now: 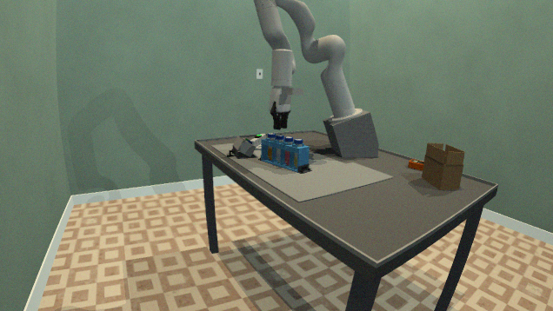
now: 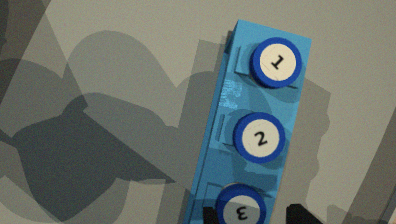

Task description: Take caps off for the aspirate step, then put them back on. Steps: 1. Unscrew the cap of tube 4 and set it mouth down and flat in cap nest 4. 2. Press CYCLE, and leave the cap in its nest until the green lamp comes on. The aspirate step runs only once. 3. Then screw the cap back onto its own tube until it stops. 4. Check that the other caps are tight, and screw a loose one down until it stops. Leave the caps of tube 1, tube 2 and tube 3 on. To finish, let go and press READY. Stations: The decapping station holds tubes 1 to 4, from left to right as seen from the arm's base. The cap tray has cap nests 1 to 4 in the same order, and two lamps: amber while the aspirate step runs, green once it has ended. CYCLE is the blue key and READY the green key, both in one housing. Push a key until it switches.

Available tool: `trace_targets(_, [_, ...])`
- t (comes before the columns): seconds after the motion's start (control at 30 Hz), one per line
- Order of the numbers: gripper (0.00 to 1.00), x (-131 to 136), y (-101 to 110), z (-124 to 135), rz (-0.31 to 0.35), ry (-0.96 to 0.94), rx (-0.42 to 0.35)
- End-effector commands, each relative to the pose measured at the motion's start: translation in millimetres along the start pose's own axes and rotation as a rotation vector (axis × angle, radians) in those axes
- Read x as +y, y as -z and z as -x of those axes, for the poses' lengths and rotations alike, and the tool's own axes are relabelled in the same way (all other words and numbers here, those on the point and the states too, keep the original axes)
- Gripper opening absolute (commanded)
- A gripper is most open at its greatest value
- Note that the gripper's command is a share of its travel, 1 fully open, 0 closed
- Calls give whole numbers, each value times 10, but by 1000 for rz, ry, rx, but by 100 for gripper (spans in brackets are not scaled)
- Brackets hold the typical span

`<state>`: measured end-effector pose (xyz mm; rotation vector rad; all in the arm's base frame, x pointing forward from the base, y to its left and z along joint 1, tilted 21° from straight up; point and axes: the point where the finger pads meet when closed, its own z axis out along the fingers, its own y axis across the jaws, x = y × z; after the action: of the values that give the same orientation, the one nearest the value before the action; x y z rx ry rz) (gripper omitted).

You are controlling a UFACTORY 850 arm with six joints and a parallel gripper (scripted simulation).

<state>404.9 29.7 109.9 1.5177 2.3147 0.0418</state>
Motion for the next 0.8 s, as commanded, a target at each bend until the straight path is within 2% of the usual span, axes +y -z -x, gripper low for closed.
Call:
trace_targets(0.0, [46, 4, -133, 4, -7, 3, -1])
trace_targets(0.2, [46, 3, -308, 4, -7, 3, -1])
trace_targets(0.77, [46, 2, -339, 4, -7, 3, -1])
